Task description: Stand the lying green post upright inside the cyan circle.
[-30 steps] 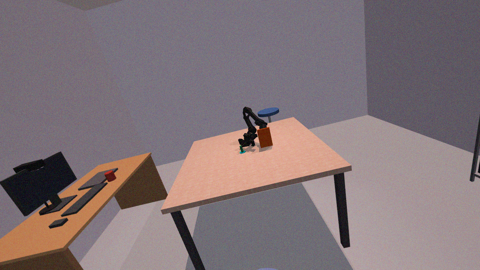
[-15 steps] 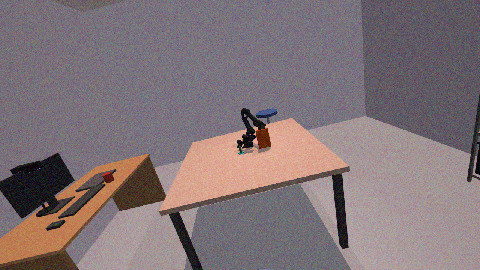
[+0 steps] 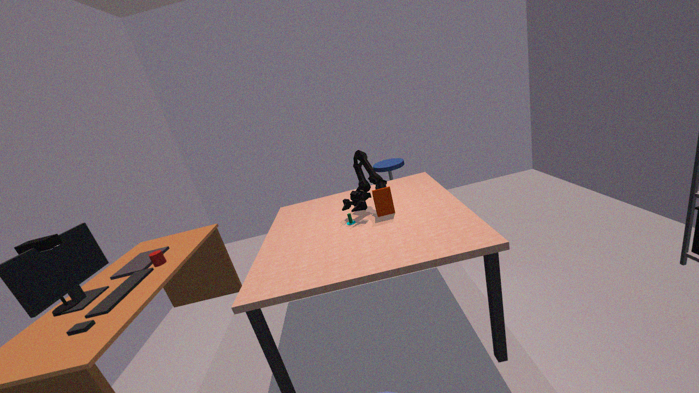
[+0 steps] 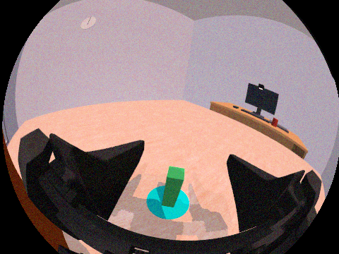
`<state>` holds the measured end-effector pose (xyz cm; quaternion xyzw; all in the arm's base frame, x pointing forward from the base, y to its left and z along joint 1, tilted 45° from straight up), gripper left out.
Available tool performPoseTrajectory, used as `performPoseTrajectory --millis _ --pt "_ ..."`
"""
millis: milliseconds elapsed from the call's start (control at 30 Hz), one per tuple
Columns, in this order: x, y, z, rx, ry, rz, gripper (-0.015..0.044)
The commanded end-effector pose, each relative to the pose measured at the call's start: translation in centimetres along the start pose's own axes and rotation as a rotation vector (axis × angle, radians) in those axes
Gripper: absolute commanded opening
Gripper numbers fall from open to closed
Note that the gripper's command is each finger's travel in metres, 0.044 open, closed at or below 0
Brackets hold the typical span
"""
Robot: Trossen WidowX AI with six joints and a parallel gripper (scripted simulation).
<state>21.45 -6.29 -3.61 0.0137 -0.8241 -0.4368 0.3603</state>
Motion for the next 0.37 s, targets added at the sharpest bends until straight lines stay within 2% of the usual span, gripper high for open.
performPoseTrajectory --millis 0,333 --pt "0.2 1.5 0.3 -0.002 0.000 0.003 0.0400" --pt "0.7 4.7 1.4 -0.003 -0.009 -0.012 0.0400"
Point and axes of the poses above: the point midway between the two fingers, 35 mm back from their tips, its own x axis back along the fingers, its own z axis across the jaws, y = z × x, the point moved 1 cm from there along x, back along the fingers, and after that the axes turned 11 degrees about -x, right-handed, at the moved point
